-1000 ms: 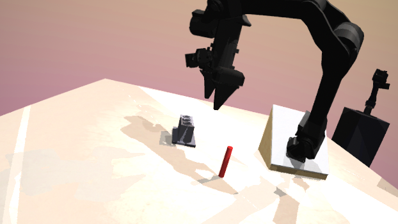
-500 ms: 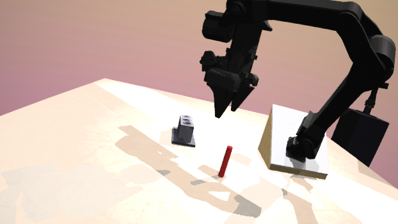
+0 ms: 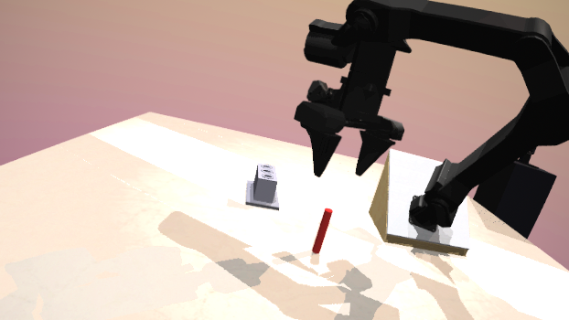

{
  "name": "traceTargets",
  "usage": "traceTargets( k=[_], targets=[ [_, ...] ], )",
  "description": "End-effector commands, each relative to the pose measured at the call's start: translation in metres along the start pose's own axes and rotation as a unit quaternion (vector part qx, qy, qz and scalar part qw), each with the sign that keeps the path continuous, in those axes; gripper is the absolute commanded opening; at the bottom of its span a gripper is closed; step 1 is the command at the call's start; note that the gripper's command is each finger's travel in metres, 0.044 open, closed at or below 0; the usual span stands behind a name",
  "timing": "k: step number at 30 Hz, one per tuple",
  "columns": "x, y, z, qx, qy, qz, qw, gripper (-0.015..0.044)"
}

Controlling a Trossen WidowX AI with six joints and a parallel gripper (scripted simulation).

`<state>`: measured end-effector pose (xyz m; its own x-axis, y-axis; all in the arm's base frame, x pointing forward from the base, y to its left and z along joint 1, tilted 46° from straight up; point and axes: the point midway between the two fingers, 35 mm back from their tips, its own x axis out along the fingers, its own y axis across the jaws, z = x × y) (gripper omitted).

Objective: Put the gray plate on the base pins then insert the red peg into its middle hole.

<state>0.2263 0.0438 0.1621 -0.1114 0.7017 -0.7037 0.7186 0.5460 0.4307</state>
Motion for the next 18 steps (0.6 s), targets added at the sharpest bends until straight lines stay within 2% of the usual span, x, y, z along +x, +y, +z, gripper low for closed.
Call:
traceTargets(
  k=[1,4,18],
  targets=[
    [0.013,0.0,-0.002,0.037,0.002,0.0,0.999,0.044],
    [0.028,0.0,-0.003,0.071,0.006,-0.001,0.997,0.044],
    [0.049,0.001,-0.002,0.071,0.005,-0.001,0.997,0.044]
  ],
)
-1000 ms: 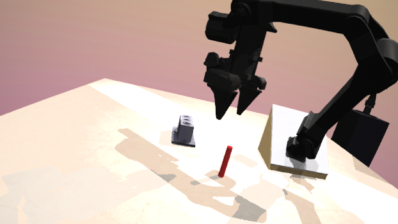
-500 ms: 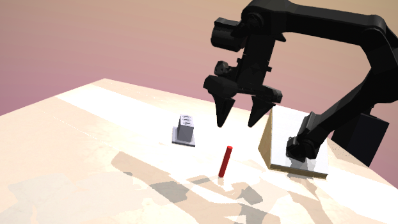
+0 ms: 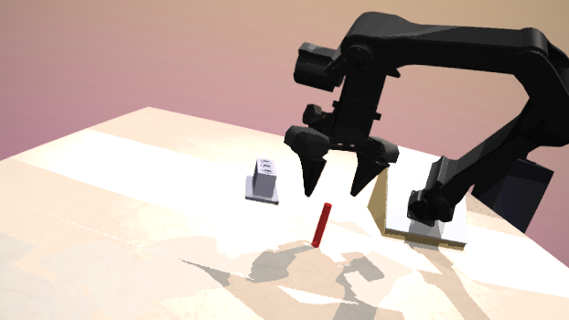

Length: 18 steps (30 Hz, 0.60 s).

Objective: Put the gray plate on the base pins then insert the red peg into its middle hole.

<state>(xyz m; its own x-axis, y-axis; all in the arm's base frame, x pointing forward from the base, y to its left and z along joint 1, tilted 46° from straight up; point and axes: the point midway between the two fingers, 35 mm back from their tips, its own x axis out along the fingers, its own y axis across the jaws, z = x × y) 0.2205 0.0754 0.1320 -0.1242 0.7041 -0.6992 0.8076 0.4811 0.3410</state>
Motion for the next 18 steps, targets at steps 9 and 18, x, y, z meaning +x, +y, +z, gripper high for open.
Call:
traceTargets(
  k=[9,18],
  targets=[
    [0.019,0.001,0.0,0.0,-0.002,0.002,1.0,0.044],
    [0.034,0.002,0.0,0.0,-0.001,0.003,1.0,0.044]
  ],
)
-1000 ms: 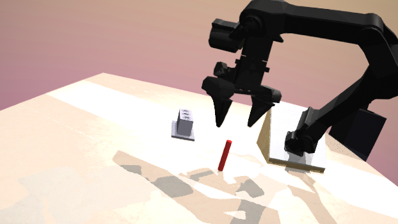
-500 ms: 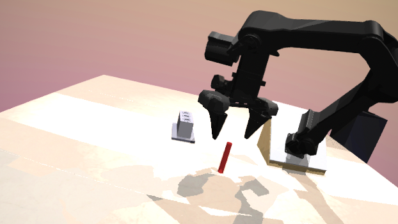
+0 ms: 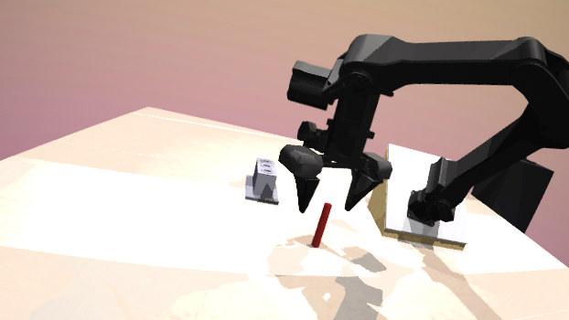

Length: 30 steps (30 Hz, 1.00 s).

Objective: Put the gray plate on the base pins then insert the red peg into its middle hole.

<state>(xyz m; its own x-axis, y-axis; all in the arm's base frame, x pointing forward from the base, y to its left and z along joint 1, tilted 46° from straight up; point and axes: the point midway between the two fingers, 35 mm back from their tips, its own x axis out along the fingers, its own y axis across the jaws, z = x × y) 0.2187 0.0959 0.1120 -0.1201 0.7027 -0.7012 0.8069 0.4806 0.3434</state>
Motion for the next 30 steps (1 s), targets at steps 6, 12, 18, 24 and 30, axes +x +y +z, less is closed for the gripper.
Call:
traceTargets(
  k=[6,12,18,24,30],
  targets=[
    [0.015,0.0,-0.001,0.001,0.001,0.002,1.0,0.044],
    [0.024,-0.001,-0.002,0.0,0.003,0.003,1.0,0.044],
    [0.025,-0.001,-0.002,0.0,0.003,0.003,1.0,0.0335],
    [0.025,-0.001,-0.002,0.0,0.003,0.003,1.0,0.0177],
    [0.025,-0.001,-0.002,0.0,0.003,0.003,1.0,0.002]
  ],
)
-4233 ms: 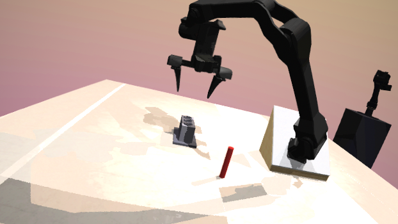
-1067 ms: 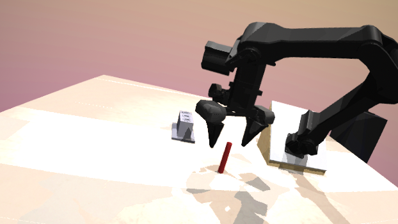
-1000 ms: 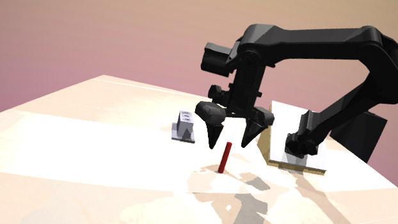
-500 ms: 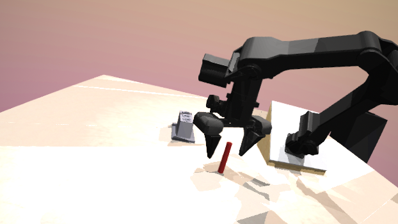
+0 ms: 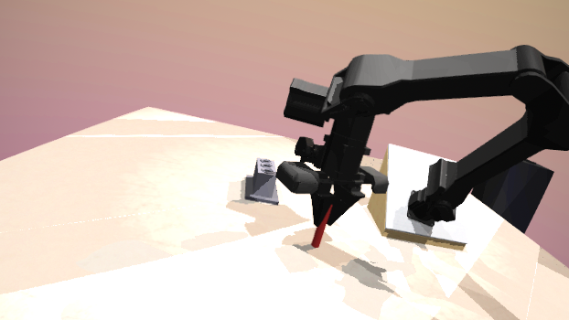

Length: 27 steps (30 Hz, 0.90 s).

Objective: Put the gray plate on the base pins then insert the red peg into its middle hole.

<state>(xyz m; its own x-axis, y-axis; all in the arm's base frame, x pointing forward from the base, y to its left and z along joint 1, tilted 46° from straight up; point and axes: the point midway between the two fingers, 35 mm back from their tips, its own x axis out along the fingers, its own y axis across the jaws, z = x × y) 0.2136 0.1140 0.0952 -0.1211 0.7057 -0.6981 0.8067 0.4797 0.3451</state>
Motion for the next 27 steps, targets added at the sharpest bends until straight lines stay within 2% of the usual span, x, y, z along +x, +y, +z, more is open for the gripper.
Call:
traceTargets(
  k=[1,13,27],
  targets=[
    [0.0,0.0,0.0,0.001,0.001,0.002,1.0,0.0013],
    [-0.003,0.001,0.0,0.002,0.0,0.002,1.0,0.0],
    [-0.045,0.004,0.004,0.018,-0.01,0.007,1.0,0.0]
  ],
)
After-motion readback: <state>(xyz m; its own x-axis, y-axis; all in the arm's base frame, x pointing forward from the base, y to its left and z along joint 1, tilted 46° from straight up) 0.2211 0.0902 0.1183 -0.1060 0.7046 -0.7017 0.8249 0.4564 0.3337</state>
